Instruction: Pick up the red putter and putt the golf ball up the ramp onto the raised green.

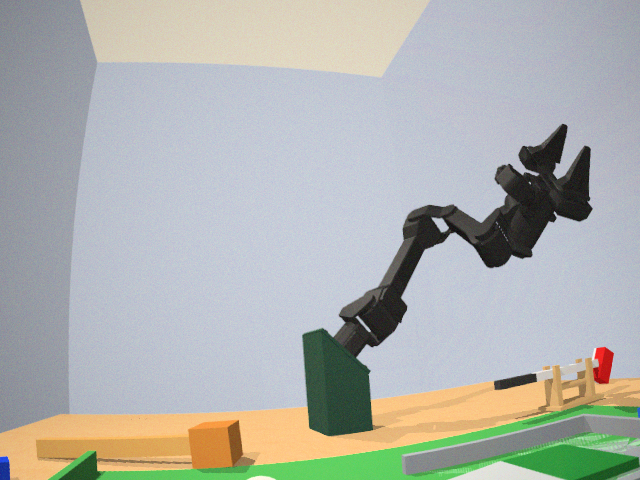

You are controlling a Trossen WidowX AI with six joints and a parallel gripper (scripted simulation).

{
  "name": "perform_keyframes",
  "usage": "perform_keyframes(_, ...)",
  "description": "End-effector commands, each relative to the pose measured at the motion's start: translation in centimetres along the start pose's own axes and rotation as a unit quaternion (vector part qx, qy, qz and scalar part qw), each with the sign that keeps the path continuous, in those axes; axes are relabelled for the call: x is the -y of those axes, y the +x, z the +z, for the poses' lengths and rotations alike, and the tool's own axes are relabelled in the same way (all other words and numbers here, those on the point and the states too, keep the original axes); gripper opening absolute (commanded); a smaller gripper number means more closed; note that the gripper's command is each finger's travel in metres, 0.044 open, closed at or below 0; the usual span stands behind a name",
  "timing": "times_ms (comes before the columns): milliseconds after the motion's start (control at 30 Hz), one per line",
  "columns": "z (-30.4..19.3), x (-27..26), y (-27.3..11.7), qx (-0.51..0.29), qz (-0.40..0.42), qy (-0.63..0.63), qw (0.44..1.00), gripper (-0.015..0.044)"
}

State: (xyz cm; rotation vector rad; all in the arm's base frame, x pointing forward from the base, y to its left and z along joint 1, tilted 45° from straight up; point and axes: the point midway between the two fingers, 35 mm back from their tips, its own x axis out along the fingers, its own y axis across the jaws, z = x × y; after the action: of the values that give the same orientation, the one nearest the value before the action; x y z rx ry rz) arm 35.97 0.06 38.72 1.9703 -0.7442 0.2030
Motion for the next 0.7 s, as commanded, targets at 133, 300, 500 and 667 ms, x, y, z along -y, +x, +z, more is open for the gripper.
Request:
perform_keyframes(133,-0.9,5.6,0.1,-0.067,-0.122,-0.08,0.987,0.044)
perform_keyframes(300,-0.3,13.6,-2.5,-0.15,-0.314,-0.146,0.926,0.044)
perform_keyframes(500,1.9,19.9,-9.4,-0.217,-0.54,-0.138,0.801,0.044)
perform_keyframes(667,3.7,21.3,-16.8,-0.237,-0.704,-0.061,0.666,0.044)
